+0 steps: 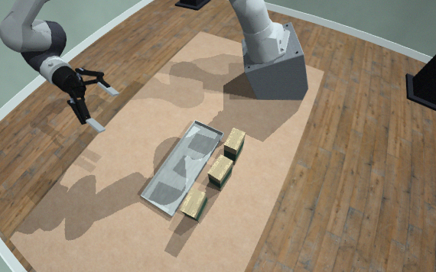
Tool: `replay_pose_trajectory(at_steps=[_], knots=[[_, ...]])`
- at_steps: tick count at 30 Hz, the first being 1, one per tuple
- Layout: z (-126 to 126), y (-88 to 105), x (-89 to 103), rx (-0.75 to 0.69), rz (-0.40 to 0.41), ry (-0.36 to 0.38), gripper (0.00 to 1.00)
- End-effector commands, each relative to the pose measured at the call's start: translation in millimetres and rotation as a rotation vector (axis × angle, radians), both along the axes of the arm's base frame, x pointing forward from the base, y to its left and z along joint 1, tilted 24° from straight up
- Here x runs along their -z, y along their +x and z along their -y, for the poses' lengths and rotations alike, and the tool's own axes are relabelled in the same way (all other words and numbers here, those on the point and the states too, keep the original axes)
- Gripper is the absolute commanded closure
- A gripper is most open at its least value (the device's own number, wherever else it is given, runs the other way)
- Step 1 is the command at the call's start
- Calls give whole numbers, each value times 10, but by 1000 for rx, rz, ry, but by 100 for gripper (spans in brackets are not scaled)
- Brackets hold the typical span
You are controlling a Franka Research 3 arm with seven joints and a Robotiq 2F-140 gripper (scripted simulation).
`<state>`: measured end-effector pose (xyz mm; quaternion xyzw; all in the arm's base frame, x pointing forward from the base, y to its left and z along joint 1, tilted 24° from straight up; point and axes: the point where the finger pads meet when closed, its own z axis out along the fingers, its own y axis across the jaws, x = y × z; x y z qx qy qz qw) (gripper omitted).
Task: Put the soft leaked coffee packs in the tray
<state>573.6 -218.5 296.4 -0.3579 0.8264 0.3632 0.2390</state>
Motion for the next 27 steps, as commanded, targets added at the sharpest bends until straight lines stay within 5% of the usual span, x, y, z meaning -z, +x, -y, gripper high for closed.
replay_pose_trajectory(at_steps=[1,6,7,26,27], knots=[[23,10,6,22,-15,1,0],[23,10,6,22,-15,1,0],[-269,130,-98,42,-39,-18,0],[-269,130,-98,42,-39,-18,0],[-588,232,-189,62,-65,-40,0]])
